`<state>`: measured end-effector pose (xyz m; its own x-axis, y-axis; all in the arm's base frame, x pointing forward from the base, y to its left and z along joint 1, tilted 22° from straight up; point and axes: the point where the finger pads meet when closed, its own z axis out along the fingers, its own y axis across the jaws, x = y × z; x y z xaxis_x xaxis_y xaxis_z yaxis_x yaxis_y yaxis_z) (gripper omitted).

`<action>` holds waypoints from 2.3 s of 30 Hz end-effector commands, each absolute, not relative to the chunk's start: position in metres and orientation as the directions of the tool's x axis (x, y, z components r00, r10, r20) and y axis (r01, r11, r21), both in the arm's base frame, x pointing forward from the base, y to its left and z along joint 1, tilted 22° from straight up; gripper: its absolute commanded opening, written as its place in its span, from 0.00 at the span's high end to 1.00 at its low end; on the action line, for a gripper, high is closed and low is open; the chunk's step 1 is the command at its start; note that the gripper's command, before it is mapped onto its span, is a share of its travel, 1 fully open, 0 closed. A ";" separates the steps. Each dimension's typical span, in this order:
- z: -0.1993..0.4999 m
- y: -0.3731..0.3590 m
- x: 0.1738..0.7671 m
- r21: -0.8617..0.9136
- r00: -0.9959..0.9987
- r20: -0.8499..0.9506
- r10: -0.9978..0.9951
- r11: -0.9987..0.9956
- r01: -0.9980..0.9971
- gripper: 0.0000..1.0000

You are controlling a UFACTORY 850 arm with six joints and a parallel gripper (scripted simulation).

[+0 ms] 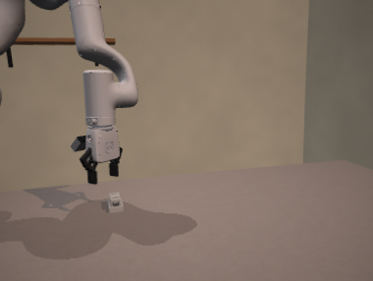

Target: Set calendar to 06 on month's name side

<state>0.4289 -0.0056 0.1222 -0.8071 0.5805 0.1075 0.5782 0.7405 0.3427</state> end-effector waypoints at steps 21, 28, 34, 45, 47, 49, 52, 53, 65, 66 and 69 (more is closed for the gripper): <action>0.128 0.008 0.439 0.316 -0.967 -0.205 -0.151 0.925 -0.211 0.00; 0.129 0.012 0.442 0.259 -0.892 -0.273 -0.362 0.865 -0.430 0.00; 0.131 0.016 0.444 0.194 -0.778 -0.323 -0.540 0.766 -0.612 0.00; 0.133 0.022 0.447 0.081 -0.541 -0.368 -0.756 0.554 -0.829 0.00; 0.133 0.023 0.448 0.046 -0.461 -0.374 -0.804 0.481 -0.876 0.00; 0.134 0.025 0.449 0.021 -0.401 -0.377 -0.835 0.425 -0.905 0.00; 0.135 0.026 0.450 -0.019 -0.304 -0.377 -0.875 0.336 -0.942 0.00; 0.135 0.027 0.450 -0.033 -0.267 -0.376 -0.887 0.301 -0.953 0.00; 0.137 0.033 0.454 -0.145 0.033 -0.349 -0.937 0.020 -0.989 0.00; 0.137 0.033 0.454 -0.153 0.054 -0.346 -0.937 0.000 -0.988 0.00; 0.137 0.034 0.454 -0.170 0.103 -0.337 -0.936 -0.047 -0.984 0.00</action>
